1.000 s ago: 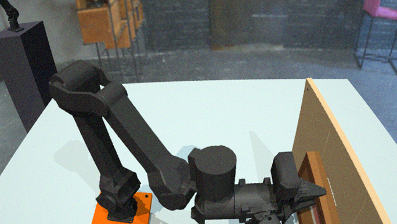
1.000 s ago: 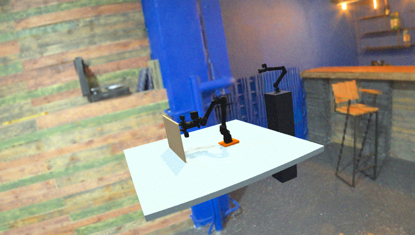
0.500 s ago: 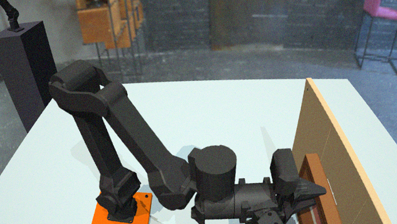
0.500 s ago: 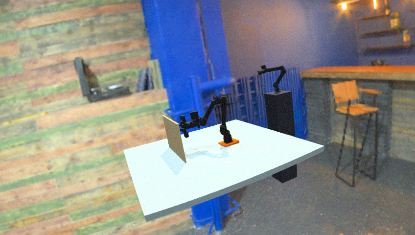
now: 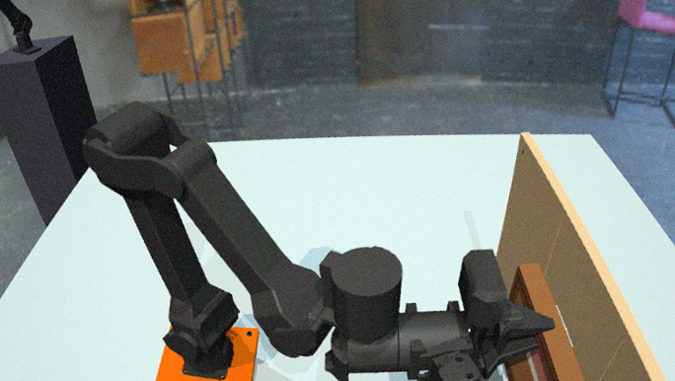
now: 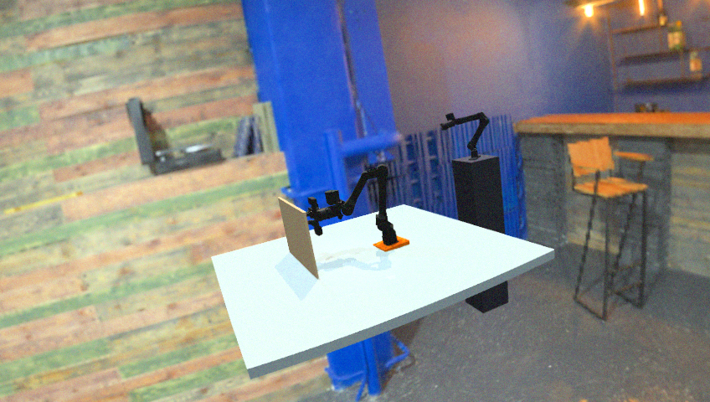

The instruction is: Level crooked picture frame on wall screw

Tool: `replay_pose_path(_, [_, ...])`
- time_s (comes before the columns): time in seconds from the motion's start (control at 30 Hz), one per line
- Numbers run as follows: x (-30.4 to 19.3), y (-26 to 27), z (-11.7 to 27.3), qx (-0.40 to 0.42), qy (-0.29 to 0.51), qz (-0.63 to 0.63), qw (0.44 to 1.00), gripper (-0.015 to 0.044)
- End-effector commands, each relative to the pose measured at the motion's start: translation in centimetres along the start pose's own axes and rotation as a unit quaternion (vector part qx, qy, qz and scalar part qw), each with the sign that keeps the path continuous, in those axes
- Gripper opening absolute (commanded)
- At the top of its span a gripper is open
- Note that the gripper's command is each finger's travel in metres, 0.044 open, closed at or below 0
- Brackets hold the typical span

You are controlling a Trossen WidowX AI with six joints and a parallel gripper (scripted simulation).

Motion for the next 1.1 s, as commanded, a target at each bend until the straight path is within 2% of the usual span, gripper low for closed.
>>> replay_pose_path(0.0, [0.0,0.0,0.0,0.0,0.0,-0.002,1.0,0.0131])
replay_pose_path(0.17, [0.0,0.0,0.0,0.0,0.0,-0.002,1.0,0.026])
replay_pose_path(0.3, [0.0,0.0,0.2,0.0,0.0,-0.004,1.0,0.026])
replay_pose_path(0.6, [0.1,-0.3,9.4,0.0,-0.002,-0.089,0.996,0.026])
replay_pose_path(0.8, [0.4,0.1,9.7,0.006,-0.005,-0.088,0.996,0.026])
replay_pose_path(1.07, [0.9,2.6,15.8,0.014,0.0,-0.135,0.991,0.026])
Point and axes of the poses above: the point midway between the two fingers, 35 mm back from their tips, its own z axis back along the fingers, its own y axis across the jaws, x = y × z, the point moved 9 cm from there along z, back along the fingers, and after that the axes turned 4 degrees about -z, right-handed, at the moved point
